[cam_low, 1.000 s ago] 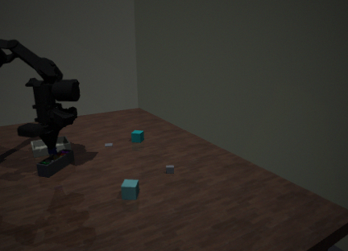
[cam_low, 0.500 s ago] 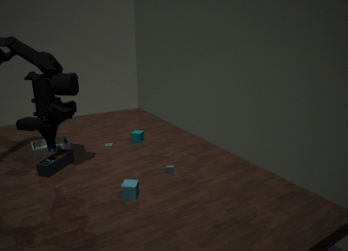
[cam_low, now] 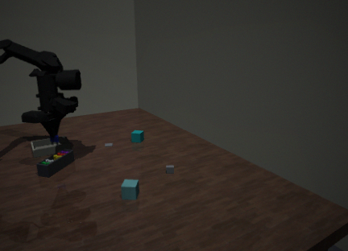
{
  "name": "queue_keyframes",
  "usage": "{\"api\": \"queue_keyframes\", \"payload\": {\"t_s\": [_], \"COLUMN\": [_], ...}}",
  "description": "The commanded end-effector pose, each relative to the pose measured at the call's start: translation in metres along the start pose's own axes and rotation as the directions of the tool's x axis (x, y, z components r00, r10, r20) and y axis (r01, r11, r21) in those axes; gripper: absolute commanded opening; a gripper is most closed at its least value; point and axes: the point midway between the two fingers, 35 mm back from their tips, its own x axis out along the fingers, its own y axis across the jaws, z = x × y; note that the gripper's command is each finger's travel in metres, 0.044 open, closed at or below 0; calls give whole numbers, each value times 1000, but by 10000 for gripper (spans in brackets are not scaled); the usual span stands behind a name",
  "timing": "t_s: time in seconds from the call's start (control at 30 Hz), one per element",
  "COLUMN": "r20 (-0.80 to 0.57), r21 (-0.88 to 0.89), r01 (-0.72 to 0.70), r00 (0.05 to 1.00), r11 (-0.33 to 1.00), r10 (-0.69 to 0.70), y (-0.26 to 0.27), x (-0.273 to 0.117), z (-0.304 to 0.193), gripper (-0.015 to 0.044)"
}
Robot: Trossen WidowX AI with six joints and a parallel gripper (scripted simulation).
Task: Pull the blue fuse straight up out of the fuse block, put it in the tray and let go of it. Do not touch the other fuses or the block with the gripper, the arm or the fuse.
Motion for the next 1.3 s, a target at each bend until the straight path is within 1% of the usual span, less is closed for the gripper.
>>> {"api": "queue_keyframes", "payload": {"t_s": [0.0,0.5,0.8,1.27], "r20": [8,-15,-15,-15], "r21": [-4,-8,-8,-8], "r01": [-6,-25,-26,-26], "r00": [1000,1000,1000,1000], "r11": [1000,1000,1000,1000], "r10": [6,25,25,26], "y": [28,91,91,92], "x": [-3,-4,-3,19], "z": [-21,-106,-107,-107], "gripper": [0,0,0,0]}}
